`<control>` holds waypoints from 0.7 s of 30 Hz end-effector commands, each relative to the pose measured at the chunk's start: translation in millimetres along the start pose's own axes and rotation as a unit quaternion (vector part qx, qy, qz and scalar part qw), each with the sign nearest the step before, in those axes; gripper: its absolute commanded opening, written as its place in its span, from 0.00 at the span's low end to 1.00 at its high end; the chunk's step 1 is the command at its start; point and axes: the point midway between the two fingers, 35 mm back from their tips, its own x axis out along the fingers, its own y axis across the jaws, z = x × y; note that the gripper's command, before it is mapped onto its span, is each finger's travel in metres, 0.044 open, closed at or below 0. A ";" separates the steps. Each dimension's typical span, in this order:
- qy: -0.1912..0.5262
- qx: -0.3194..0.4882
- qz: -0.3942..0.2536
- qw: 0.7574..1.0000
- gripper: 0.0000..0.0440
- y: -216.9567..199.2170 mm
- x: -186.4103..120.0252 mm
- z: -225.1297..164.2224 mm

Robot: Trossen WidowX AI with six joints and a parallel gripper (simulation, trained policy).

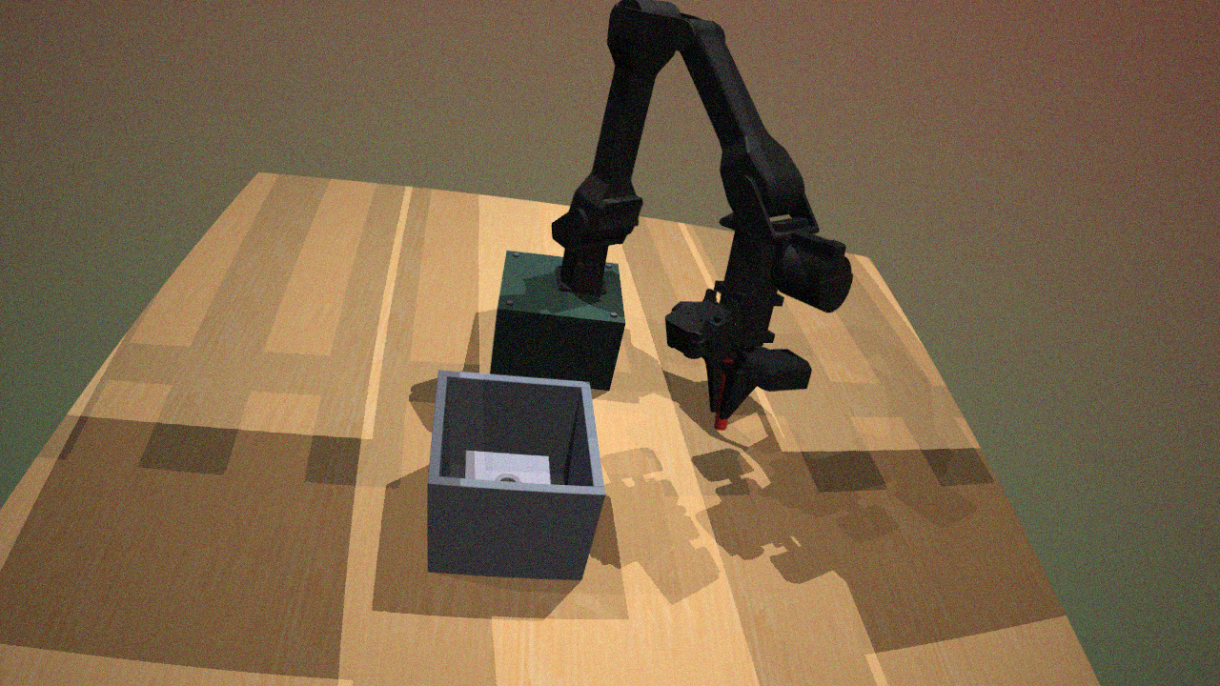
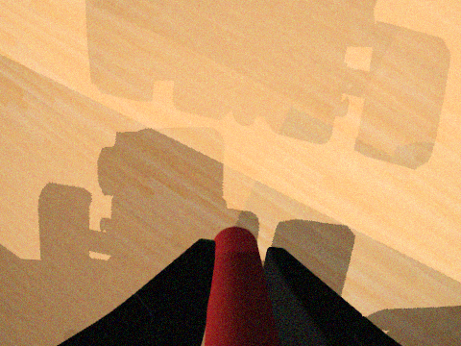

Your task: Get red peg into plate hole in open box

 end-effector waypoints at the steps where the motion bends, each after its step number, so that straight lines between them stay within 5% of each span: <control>1: -0.008 0.000 0.018 1.000 0.00 15.0 -14.5 14.7; 21: -0.054 0.015 -0.001 0.998 0.00 28.8 -51.0 103.7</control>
